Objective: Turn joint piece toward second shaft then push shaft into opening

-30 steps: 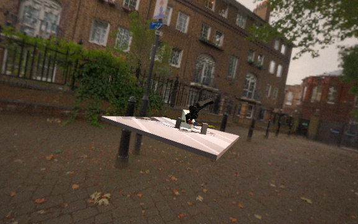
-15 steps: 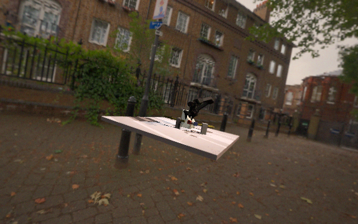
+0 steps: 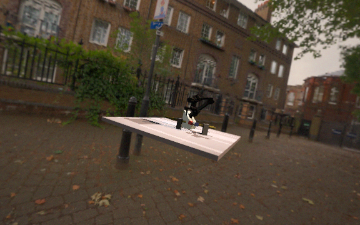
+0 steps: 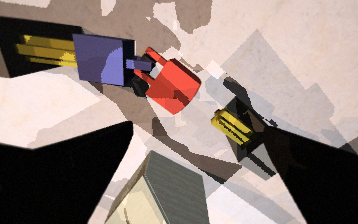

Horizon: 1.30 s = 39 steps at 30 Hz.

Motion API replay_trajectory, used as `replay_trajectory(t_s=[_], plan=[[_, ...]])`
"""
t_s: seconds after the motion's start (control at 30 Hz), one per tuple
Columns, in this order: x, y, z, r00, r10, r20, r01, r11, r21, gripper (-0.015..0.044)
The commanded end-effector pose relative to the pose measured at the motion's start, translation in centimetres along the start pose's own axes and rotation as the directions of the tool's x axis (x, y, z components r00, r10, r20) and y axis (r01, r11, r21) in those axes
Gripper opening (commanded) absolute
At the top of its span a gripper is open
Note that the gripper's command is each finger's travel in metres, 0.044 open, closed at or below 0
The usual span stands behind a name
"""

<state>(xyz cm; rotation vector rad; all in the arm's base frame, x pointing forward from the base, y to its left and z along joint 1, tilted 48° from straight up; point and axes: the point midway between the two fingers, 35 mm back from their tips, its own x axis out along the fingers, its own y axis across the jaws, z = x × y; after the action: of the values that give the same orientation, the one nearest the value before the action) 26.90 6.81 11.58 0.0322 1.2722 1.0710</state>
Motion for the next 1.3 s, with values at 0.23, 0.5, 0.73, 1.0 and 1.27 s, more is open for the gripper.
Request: replay_trajectory(t_s=[0.23, 0.5, 0.73, 1.0, 1.27], plan=[[-3.2, -0.3, -0.4, 0.998, 0.044, 0.041, -0.056, 0.934, 0.354, 0.0440], [-5.6, -0.2, -0.9, 0.994, 0.071, 0.081, -0.105, 0.805, 0.584, 0.0440], [-5.1, -1.1, -1.4, 0.994, 0.072, 0.084, -0.109, 0.791, 0.602, 0.0440], [-1.3, -5.3, -4.4, 0.994, 0.069, 0.084, -0.106, 0.792, 0.602, 0.0440], [-1.1, -5.2, -4.4, 0.996, 0.059, 0.074, -0.094, 0.677, 0.730, 0.0440]])
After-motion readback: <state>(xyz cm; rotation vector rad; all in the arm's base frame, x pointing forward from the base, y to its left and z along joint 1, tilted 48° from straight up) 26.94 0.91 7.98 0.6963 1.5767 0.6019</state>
